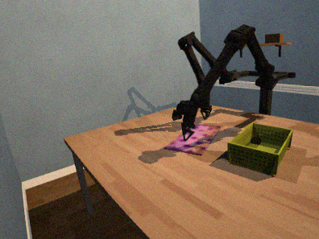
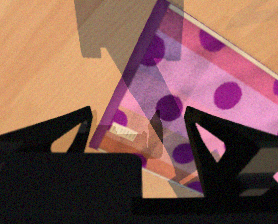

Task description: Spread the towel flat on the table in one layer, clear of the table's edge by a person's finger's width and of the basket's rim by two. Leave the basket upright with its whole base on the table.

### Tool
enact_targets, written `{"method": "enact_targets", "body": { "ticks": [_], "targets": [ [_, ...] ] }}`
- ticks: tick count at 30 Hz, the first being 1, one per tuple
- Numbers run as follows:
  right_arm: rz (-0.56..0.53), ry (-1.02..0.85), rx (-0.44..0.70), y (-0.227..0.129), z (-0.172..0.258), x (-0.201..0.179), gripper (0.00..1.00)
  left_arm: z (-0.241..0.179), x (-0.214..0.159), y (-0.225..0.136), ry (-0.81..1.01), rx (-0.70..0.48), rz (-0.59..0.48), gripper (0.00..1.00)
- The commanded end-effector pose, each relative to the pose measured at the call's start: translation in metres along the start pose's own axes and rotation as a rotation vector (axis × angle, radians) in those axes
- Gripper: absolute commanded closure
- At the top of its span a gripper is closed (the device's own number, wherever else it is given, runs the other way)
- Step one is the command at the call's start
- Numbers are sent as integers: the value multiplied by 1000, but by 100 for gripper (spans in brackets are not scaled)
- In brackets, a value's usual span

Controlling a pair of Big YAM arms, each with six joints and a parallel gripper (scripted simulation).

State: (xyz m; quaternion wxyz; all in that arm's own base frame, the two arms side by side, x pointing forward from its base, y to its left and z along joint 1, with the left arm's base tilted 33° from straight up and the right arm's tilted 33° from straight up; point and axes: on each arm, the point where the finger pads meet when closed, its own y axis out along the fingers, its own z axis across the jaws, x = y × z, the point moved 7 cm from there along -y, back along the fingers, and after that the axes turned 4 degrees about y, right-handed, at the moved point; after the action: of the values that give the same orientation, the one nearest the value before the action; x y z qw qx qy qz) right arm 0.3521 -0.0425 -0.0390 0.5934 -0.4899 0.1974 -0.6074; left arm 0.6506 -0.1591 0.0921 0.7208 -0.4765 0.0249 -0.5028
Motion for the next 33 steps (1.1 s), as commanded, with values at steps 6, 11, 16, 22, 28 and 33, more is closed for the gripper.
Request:
{"method": "enact_targets", "body": {
  "ticks": [6, 11, 16, 22, 28, 33],
  "targets": [
    [-1, 1, -6, -1, -4, -1, 35, -7, 10, -22, -338, 140, -270, 0],
    [-1, 1, -6, -1, -4, -1, 35, -15, 4, -13, -376, 156, -296, 0],
    [-1, 1, -6, -1, -4, -1, 35, -10, 9, -19, -361, 174, -314, 0],
    [-1, 1, -6, -1, -4, -1, 35, -10, 9, -19, -361, 173, -314, 0],
    [-1, 1, -6, -1, -4, -1, 35, 3, 6, -22, -374, 190, -317, 0],
    [-1, 1, -6, -1, -4, -1, 35, 3, 6, -22, -374, 190, -317, 0]
  ]
}}
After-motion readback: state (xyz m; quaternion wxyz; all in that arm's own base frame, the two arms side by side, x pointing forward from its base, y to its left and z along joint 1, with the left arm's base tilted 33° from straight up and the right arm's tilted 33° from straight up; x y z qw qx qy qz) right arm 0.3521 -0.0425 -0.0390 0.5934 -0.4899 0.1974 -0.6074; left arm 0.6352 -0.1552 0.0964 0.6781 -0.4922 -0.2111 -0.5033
